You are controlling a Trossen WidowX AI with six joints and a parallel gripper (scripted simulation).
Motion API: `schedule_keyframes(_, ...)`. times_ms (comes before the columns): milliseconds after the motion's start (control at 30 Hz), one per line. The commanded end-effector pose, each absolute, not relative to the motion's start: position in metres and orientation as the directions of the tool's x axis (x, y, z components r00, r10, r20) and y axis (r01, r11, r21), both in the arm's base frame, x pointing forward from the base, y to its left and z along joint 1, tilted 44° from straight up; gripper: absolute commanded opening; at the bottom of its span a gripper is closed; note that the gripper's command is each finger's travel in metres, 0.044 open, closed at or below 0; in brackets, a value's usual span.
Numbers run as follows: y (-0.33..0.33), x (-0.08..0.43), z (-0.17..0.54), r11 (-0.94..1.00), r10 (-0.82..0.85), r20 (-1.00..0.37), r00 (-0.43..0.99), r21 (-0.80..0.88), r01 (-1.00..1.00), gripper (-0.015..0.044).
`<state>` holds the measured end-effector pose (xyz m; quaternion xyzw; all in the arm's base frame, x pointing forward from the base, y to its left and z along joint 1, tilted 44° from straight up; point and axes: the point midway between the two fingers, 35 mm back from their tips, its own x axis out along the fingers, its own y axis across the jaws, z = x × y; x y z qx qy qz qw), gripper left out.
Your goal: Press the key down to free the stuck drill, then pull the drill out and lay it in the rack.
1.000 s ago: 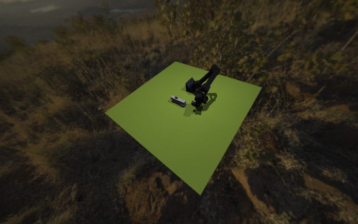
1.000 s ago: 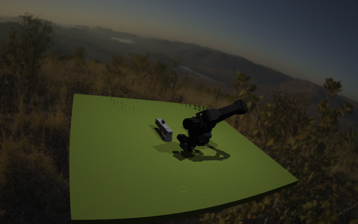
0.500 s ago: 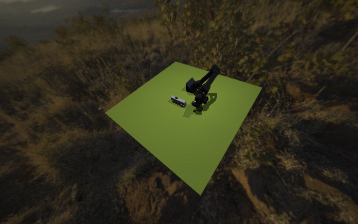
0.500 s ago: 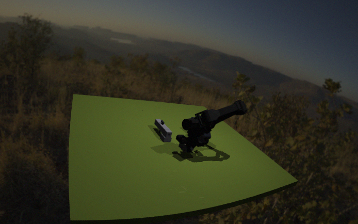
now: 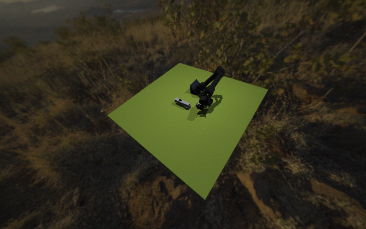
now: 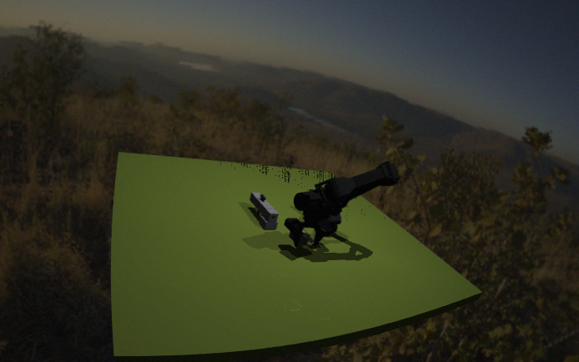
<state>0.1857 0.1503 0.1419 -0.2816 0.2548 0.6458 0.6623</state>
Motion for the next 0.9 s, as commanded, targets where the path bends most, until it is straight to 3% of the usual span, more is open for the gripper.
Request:
schedule_keyframes(0,0.147,0.186,0.145,0.006,0.708,-0.706,0.034,-0.043,-0.999,0.044)
schedule_keyframes(733,0.099,0.184,0.19,0.0,0.694,-0.72,0.025,-0.034,-0.999,0.044)
schedule_keyframes(867,0.086,0.208,0.189,-0.02,0.624,-0.765,0.16,-0.22,-0.975,0.044)
